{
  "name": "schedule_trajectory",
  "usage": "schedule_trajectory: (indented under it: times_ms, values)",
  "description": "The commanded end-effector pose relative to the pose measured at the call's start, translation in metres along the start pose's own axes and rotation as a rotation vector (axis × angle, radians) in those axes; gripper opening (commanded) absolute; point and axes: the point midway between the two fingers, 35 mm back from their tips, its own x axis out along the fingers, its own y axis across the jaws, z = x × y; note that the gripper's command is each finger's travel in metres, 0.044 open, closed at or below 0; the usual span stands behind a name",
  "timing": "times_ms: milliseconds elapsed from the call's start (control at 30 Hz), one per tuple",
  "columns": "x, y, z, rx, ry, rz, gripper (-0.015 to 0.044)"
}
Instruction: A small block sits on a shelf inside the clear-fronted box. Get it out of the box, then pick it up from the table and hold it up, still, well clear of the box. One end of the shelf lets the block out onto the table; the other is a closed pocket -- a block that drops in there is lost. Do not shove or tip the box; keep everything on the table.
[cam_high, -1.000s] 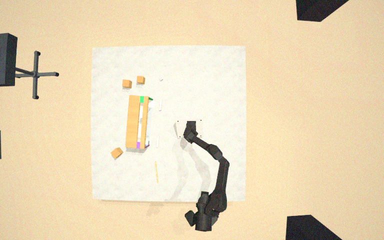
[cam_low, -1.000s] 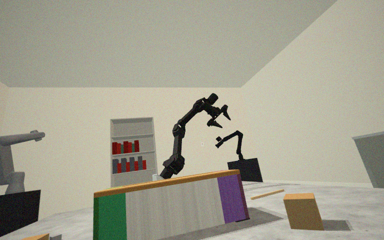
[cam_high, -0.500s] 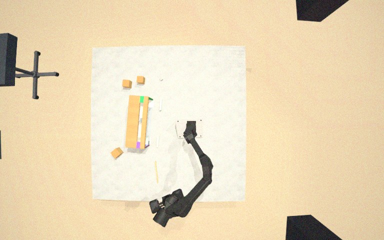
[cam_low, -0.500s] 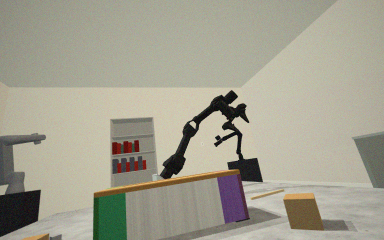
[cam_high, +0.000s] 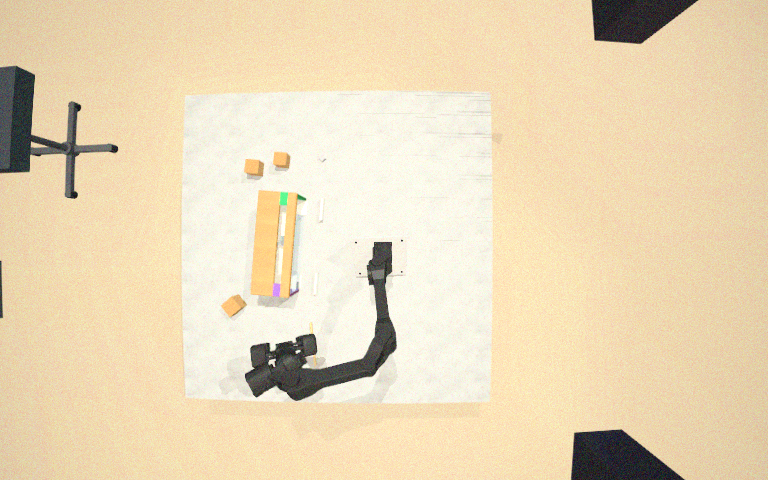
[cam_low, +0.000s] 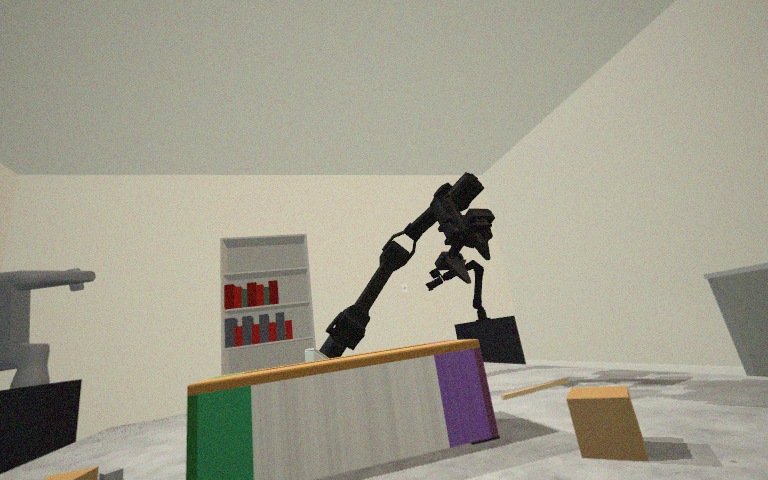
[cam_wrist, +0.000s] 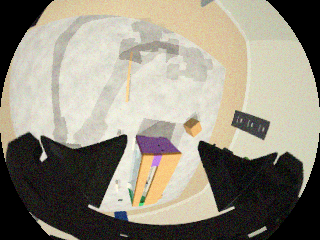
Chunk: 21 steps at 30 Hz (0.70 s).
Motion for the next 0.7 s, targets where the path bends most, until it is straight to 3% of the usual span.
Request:
schedule_trajectory:
  times_ms: [0, 233, 500, 667]
  values:
    - [0.03, -0.012, -0.066, 0.024, 0.123, 0.061, 0.04]
    - [0.063, -0.005, -0.164, 0.065, 0.265, 0.192, 0.04]
    - [0.085, 0.036, -0.27, 0.102, 0.364, 0.399, 0.04]
    - [0.087, 0.044, -0.282, 0.106, 0.369, 0.427, 0.04]
